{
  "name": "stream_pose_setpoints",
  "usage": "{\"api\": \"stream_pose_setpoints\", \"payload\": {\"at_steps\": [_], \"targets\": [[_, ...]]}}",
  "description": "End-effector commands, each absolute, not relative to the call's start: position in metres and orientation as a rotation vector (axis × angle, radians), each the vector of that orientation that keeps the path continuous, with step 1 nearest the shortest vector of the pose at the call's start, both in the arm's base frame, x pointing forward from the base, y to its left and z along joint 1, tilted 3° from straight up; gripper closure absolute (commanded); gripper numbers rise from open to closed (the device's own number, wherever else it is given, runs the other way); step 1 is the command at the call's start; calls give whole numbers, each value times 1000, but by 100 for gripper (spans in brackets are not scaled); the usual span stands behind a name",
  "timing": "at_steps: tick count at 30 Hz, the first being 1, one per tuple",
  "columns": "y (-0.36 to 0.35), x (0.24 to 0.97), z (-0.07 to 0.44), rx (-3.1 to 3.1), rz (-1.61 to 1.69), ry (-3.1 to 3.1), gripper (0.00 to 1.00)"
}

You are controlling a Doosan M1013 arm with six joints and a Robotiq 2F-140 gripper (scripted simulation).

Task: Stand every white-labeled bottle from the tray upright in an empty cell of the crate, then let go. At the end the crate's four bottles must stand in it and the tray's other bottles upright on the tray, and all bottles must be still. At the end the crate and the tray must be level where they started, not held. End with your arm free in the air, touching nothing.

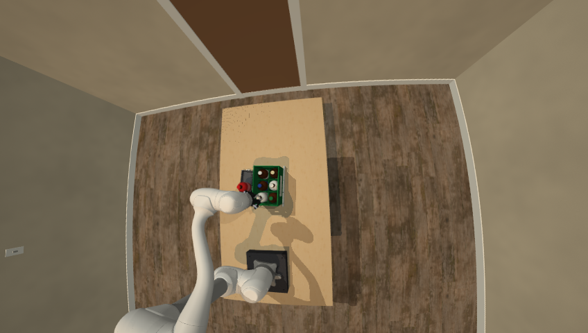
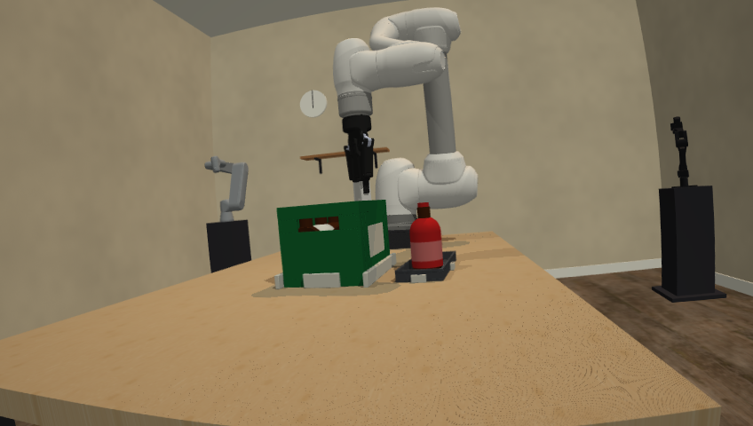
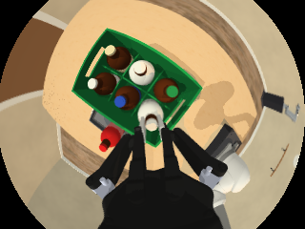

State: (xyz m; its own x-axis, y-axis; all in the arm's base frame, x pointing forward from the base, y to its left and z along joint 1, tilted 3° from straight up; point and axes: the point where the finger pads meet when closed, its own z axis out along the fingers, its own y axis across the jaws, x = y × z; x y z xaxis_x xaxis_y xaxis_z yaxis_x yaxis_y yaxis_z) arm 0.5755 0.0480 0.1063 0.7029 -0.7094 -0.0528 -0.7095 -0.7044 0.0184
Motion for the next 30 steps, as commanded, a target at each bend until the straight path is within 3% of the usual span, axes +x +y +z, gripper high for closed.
{"api": "stream_pose_setpoints", "payload": {"at_steps": [1,30], "targets": [[48,575,106,-2896,88,1206,100],[48,575,101,-2896,88,1206,100]]}}
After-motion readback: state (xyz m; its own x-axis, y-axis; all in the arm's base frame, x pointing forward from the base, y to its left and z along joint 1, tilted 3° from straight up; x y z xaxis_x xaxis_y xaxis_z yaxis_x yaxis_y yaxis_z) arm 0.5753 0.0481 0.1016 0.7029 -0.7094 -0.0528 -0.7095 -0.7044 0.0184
